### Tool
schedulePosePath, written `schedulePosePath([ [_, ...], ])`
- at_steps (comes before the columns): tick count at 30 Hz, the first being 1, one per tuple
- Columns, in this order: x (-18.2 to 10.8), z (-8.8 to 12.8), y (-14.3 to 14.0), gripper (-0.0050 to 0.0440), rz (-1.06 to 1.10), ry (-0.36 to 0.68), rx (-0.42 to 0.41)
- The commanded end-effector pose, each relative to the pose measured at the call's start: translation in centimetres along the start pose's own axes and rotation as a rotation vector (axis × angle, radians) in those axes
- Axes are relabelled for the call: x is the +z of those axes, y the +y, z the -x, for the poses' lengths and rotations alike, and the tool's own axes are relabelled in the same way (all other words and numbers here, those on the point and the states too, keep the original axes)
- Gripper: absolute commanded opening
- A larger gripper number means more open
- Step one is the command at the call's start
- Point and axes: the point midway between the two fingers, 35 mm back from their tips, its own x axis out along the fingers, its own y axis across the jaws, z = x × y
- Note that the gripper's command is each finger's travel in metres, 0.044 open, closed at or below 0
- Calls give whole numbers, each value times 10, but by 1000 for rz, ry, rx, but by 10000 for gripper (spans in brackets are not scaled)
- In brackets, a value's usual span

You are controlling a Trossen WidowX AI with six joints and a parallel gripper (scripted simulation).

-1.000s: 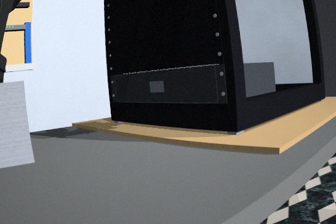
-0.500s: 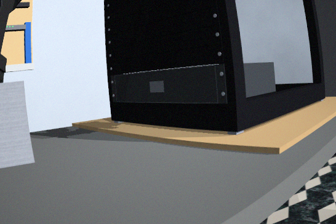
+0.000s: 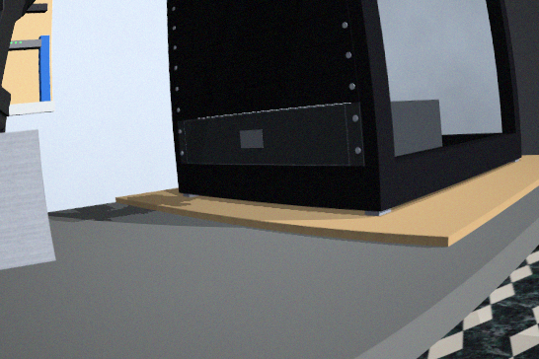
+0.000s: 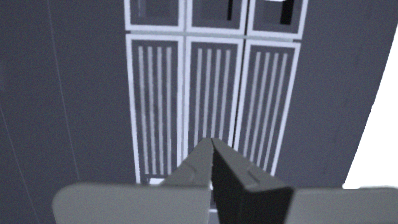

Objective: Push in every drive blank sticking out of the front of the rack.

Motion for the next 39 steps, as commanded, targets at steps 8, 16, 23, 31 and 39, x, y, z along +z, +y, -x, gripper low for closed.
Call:
schedulePosePath([
  [8, 7, -3, -9, -50, 13, -9, -14],
  [16, 7, -4, -9, -50, 13, -9, -14],
  [23, 7, -6, -9, -50, 13, -9, -14],
  [31, 7, -7, -9, -50, 13, -9, -14],
  [39, 7, -9, -9, -50, 13, -9, -14],
])
